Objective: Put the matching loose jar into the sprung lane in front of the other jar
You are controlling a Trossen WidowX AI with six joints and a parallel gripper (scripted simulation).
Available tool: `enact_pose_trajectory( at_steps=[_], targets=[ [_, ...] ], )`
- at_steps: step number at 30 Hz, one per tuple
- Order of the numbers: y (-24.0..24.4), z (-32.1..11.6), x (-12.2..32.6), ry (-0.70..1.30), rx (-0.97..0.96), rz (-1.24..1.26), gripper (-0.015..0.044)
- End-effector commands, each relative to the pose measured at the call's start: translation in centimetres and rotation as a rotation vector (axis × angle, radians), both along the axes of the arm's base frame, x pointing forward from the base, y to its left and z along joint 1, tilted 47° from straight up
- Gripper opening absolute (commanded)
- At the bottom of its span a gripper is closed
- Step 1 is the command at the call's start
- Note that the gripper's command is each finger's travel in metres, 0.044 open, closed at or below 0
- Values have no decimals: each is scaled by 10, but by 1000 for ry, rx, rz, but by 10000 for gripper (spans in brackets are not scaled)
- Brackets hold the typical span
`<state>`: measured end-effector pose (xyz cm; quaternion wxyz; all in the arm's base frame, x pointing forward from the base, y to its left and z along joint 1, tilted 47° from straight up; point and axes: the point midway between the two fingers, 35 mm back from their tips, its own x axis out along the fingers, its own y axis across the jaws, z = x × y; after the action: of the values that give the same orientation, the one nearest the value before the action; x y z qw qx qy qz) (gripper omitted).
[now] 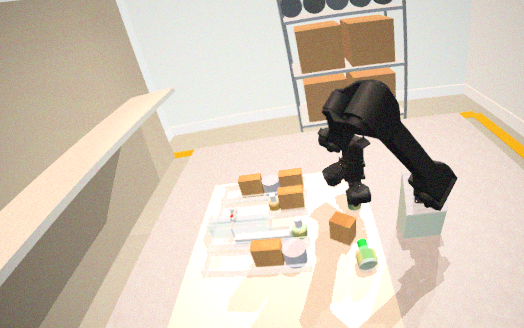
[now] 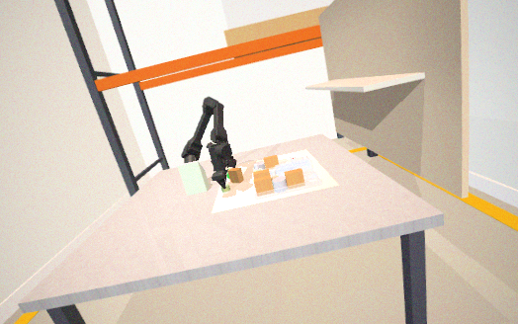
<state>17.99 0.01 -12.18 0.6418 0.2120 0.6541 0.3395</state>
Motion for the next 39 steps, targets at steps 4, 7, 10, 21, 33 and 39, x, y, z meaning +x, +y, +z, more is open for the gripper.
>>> enact_pose_trajectory(
  at_steps=[4, 7, 10, 21, 33, 39],
  targets=[
    [0, 0, 0, 1, 2, -4, 85],
    [-12, 8, 5, 0, -1, -5, 6],
    [-27, 19, 10, 0, -4, -6, 0],
    [-80, 68, 16, 1, -3, -4, 0],
    [-68, 72, 30, 11, -18, 6, 0],
    [-49, 77, 49, 11, -32, 11, 0]
  ],
)
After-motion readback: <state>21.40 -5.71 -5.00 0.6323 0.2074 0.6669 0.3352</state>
